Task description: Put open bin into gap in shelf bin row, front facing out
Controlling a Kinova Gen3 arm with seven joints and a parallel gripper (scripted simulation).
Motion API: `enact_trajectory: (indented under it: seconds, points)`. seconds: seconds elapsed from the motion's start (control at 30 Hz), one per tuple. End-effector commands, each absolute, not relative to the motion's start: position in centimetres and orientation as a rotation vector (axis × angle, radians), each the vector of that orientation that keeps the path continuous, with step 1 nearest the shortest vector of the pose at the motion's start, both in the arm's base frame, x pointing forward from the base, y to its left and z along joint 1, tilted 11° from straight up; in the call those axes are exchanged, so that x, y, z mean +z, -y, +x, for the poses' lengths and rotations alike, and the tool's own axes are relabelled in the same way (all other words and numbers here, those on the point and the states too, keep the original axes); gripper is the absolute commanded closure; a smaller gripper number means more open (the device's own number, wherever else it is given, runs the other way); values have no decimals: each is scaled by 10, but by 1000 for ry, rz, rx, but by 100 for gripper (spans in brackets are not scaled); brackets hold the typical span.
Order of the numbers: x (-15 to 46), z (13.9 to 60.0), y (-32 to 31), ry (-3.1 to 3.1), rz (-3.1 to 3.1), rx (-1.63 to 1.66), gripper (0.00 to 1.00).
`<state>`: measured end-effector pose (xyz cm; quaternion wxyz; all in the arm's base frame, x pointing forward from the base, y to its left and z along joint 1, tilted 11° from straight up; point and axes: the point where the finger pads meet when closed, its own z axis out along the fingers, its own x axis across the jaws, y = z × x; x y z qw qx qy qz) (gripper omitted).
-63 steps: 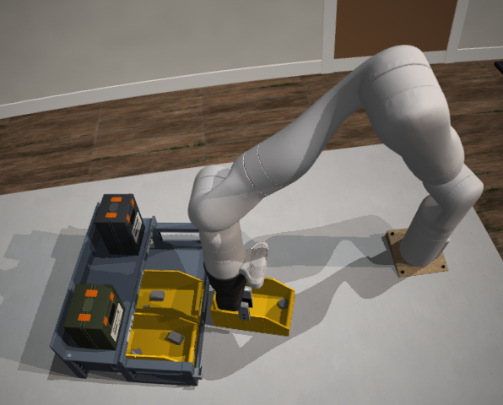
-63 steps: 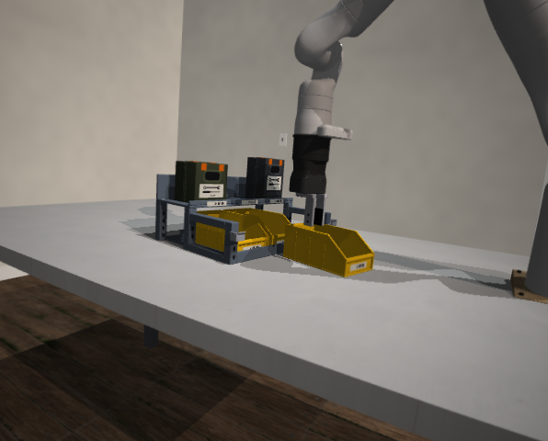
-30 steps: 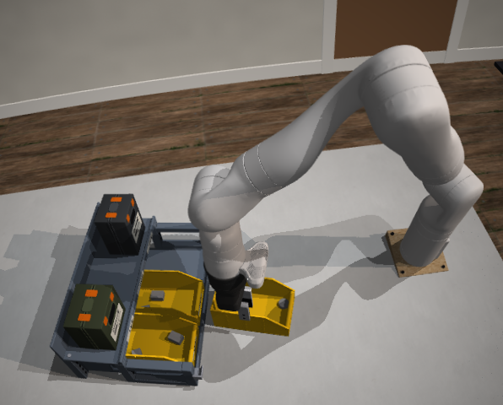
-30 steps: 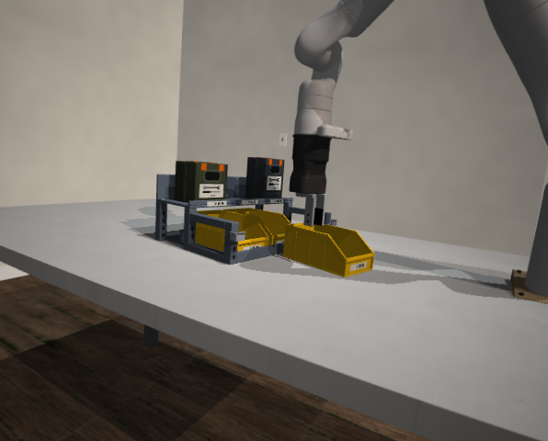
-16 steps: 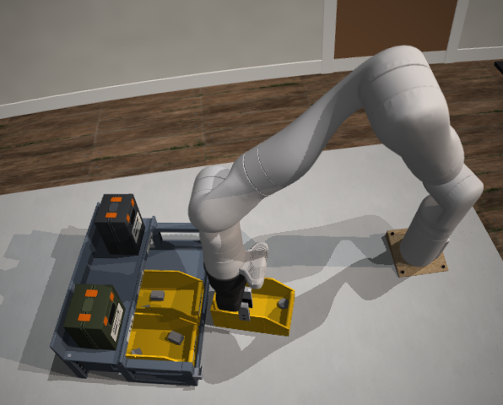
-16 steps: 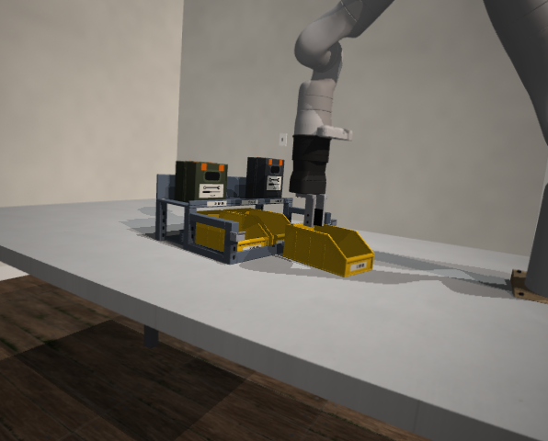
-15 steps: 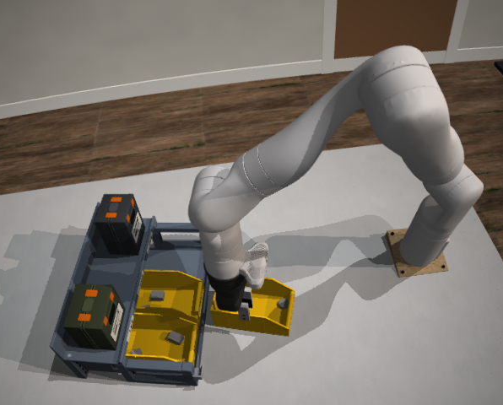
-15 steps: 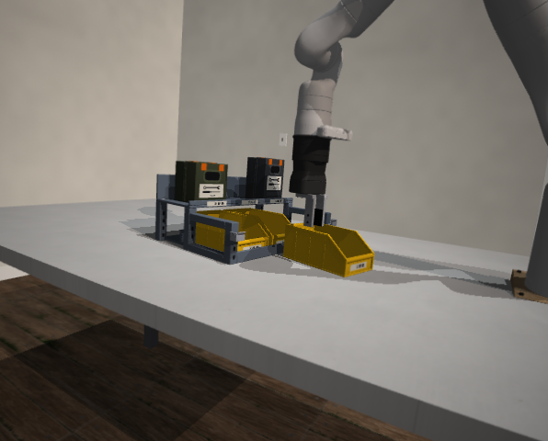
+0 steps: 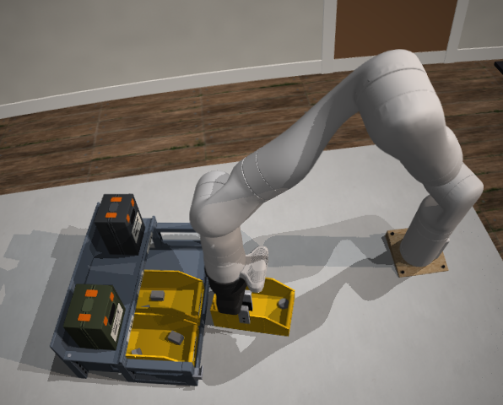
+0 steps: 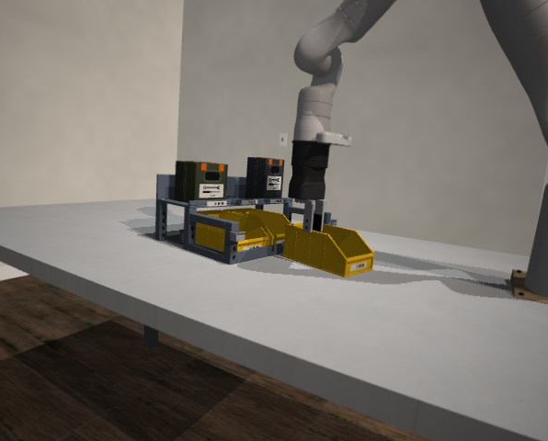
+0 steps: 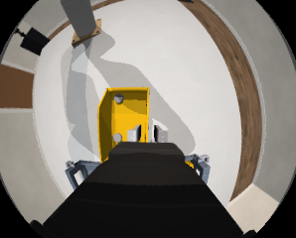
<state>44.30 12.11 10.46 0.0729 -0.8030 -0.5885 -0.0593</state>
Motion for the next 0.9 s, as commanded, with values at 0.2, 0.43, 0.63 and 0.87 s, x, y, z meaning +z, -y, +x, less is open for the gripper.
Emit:
enact_trajectory:
  seconds: [0.2,0.43,0.63,0.87]
  points:
    - [95,443,-122,1766,-2413,-175,45]
    - [86,443,-124,1766,-2413,-175,45]
    - [82,443,-125,1766,-2413,-175,45]
    - [77,443,-126,1766,-2413,-175,45]
